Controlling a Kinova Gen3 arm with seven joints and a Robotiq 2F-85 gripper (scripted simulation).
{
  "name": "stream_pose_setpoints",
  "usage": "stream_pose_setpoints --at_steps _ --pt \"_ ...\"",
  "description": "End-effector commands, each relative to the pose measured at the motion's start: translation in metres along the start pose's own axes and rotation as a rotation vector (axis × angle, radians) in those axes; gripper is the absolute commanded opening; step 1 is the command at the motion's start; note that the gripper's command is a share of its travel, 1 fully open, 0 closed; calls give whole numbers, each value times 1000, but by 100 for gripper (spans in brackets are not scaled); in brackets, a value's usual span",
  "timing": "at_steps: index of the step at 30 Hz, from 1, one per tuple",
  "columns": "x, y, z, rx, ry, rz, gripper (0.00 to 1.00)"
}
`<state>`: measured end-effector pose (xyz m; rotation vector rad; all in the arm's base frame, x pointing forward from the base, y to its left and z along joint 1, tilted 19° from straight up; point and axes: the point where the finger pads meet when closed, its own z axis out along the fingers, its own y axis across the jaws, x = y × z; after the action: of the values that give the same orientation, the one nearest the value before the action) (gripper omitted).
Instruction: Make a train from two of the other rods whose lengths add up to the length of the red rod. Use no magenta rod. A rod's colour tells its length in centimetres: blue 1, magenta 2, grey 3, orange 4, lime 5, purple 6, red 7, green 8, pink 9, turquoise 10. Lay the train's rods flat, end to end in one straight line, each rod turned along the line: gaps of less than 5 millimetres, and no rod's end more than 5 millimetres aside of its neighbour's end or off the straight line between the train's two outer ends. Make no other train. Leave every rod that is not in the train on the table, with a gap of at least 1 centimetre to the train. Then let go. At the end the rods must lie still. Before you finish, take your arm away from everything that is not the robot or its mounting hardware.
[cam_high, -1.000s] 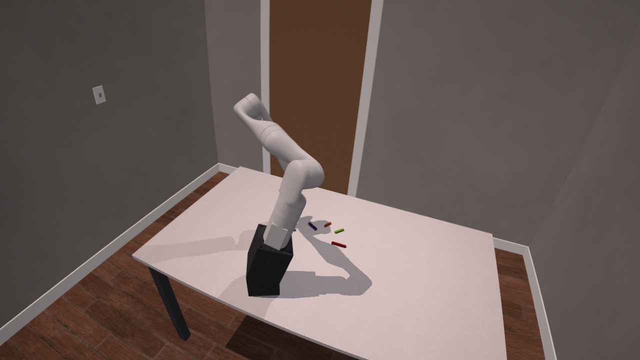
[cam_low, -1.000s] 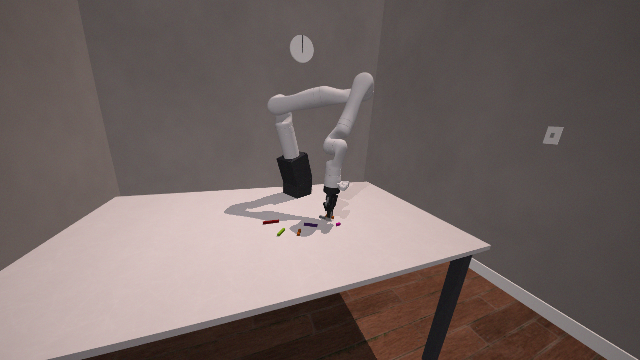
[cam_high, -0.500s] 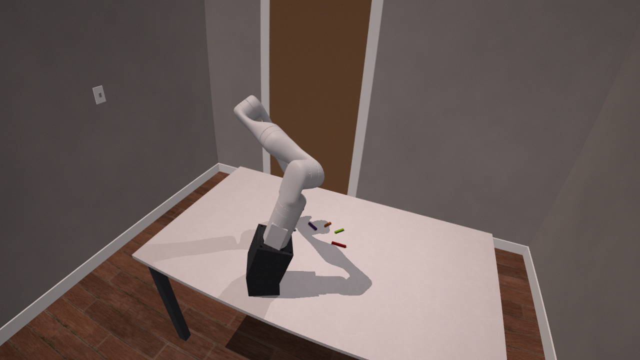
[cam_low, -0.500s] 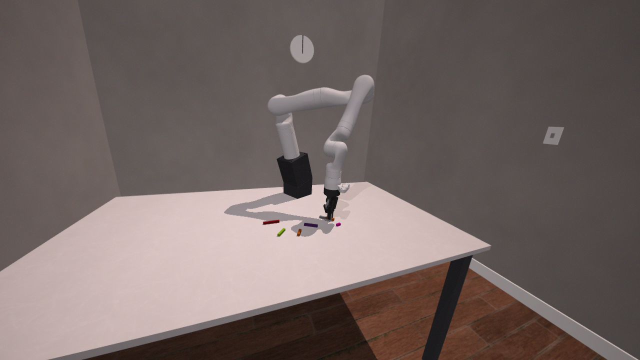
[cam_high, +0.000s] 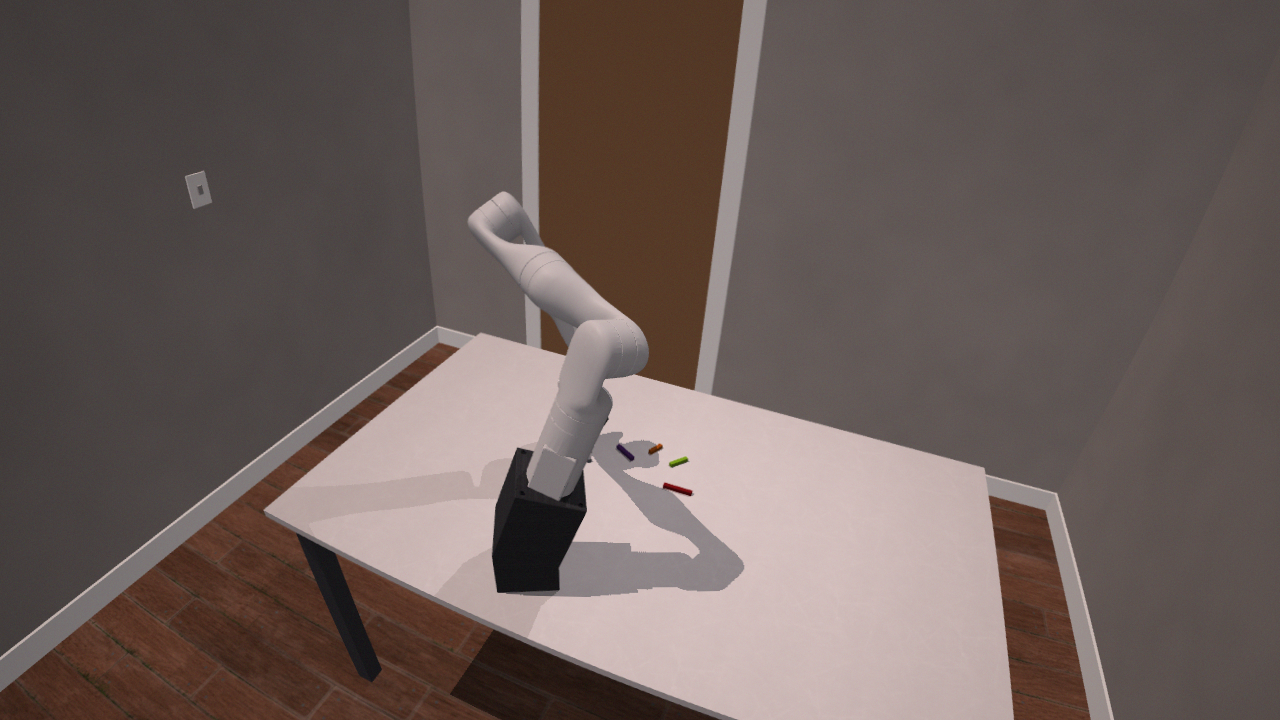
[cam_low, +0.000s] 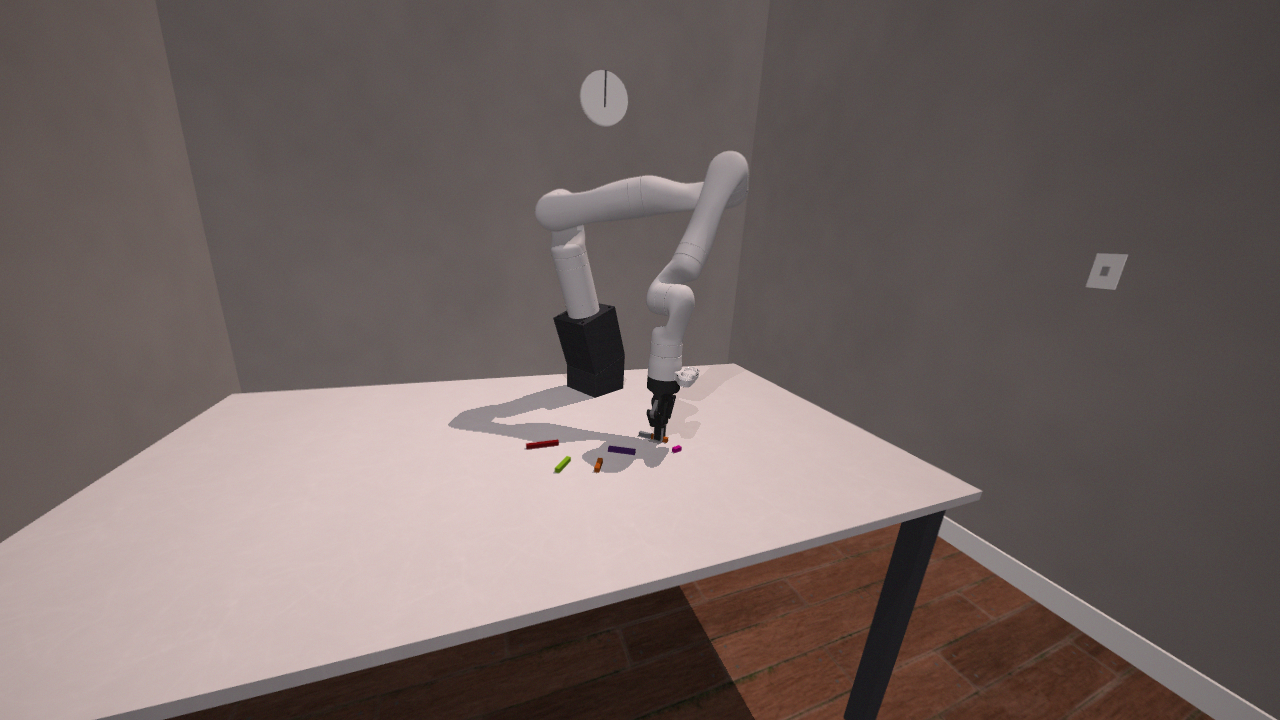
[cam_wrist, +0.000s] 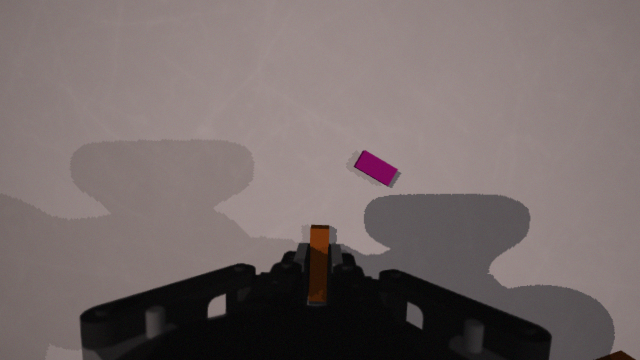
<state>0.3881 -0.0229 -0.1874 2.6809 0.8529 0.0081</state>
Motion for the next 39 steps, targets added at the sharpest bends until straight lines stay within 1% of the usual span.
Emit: stream_pose_setpoints --at_steps 1,24,25,27,28,30,31,35,36,38,39 --pt "1 0 0 0 1 0 5" --pt "1 0 0 0 1 0 5" --pt "1 0 0 0 1 0 8" --pt "1 0 0 0 1 0 8" --pt "1 0 0 0 1 0 12" --pt "1 0 0 0 1 0 12" --pt "1 0 0 0 1 0 16" --pt "1 0 0 0 1 0 16" --pt "1 0 0 0 1 0 20" --pt "1 0 0 0 1 0 20" --pt "1 0 0 0 1 0 24"
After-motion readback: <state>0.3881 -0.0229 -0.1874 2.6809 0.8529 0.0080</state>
